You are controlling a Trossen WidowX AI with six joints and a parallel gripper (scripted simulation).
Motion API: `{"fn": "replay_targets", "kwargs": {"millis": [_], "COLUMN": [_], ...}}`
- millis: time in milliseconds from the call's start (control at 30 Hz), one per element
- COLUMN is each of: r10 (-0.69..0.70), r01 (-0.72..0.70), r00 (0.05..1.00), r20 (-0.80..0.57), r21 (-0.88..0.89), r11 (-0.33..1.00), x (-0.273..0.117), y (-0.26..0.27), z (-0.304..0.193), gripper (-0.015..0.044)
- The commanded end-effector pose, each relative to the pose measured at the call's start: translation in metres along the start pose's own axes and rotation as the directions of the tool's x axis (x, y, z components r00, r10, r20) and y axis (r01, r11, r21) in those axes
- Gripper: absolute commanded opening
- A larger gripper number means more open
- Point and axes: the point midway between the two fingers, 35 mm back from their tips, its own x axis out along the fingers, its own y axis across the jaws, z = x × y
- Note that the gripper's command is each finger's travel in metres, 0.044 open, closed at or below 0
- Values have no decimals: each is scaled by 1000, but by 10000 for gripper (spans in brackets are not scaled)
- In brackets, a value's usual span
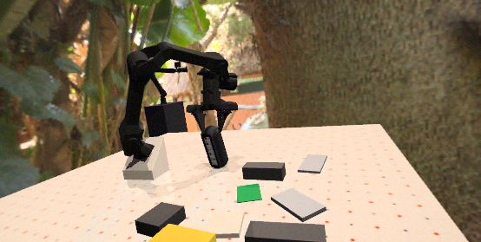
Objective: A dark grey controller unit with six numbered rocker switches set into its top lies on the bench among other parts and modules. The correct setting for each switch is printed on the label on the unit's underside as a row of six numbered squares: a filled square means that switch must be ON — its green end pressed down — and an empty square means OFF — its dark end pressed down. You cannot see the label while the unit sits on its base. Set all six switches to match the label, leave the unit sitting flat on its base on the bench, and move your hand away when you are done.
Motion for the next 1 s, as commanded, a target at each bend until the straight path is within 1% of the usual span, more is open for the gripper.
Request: {"fn": "replay_targets", "kwargs": {"millis": [0,967], "r10": [3,3], "r01": [-3,-3], "r00": [1000,997], "r20": [16,83], "r21": [0,1], "r11": [1000,1000], "x": [-1,-6], "y": [0,0], "z": [6,27], "gripper": [336,336]}}
